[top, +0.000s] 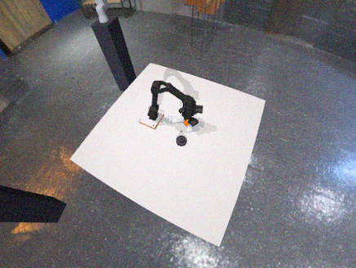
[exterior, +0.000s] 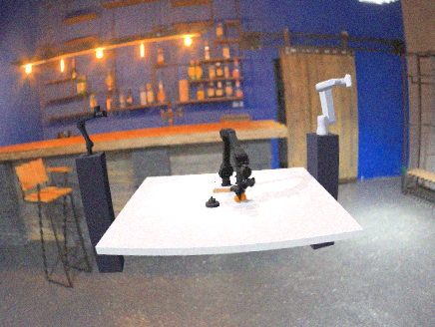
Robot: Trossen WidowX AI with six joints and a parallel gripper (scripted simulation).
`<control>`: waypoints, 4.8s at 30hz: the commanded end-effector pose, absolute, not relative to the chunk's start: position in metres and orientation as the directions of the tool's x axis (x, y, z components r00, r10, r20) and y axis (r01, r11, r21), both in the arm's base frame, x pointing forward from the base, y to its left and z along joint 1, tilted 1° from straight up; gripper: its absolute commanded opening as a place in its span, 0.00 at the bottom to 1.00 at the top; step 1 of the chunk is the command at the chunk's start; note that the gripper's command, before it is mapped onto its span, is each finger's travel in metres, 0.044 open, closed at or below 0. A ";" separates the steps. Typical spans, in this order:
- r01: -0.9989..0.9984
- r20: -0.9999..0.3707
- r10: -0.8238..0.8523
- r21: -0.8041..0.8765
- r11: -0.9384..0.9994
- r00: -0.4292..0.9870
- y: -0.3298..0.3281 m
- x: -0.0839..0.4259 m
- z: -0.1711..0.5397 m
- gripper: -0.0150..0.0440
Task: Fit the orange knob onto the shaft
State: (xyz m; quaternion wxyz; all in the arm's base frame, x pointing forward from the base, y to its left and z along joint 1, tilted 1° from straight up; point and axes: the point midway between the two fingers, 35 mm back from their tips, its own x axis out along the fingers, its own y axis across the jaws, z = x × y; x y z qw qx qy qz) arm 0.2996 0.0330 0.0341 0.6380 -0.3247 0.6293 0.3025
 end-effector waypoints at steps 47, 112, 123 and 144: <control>-0.796 -0.665 0.584 -0.028 0.604 0.466 -0.010 0.266 0.033 0.56; -0.800 -0.999 0.011 -0.024 0.600 0.038 -0.012 0.262 0.136 1.00; -0.761 -0.999 0.000 -0.026 0.648 0.034 -0.012 0.262 0.137 1.00; 0.131 -0.999 0.000 0.004 0.991 0.034 -0.012 0.264 0.118 1.00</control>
